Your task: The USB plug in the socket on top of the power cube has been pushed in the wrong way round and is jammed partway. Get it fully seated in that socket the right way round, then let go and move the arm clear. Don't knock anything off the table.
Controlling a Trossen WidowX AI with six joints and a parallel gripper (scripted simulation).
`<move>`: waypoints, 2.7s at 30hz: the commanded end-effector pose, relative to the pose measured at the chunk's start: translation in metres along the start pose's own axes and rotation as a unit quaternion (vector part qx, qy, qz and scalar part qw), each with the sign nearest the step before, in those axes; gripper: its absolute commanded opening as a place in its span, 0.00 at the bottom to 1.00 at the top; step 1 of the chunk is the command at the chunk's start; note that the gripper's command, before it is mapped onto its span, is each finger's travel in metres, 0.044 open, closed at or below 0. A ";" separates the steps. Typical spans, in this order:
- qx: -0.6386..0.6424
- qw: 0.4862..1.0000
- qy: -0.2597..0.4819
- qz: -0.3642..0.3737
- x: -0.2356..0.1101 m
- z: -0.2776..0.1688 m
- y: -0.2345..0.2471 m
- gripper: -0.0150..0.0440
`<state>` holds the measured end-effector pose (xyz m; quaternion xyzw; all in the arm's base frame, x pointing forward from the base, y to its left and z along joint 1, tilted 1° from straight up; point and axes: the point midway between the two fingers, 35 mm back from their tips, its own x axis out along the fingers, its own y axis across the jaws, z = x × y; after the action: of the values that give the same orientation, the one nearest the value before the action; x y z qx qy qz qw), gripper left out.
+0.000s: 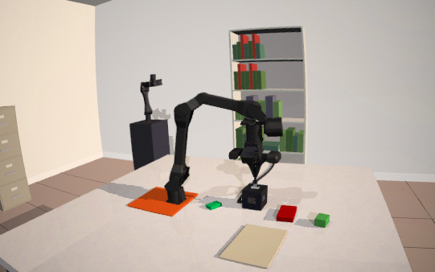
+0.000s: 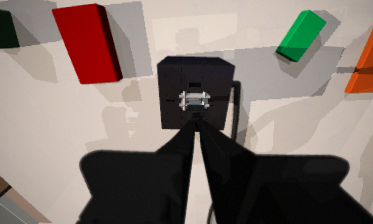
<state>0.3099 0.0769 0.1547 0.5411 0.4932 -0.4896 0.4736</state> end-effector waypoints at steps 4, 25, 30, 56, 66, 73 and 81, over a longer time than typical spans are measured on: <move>-0.003 1.000 0.002 0.001 0.001 0.000 0.000 0.25; -0.003 1.000 0.002 0.001 0.003 0.000 0.000 0.25; -0.003 1.000 0.002 0.001 0.004 0.000 0.000 0.25; -0.003 1.000 0.002 0.001 0.007 0.000 0.000 0.25; -0.003 1.000 0.002 0.001 0.008 0.000 0.000 0.25; -0.003 1.000 0.002 0.001 0.009 0.000 0.000 0.25; -0.003 1.000 0.002 0.001 0.010 0.000 0.000 0.25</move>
<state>0.3101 0.0768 0.1453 0.5414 0.4931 -0.4892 0.4737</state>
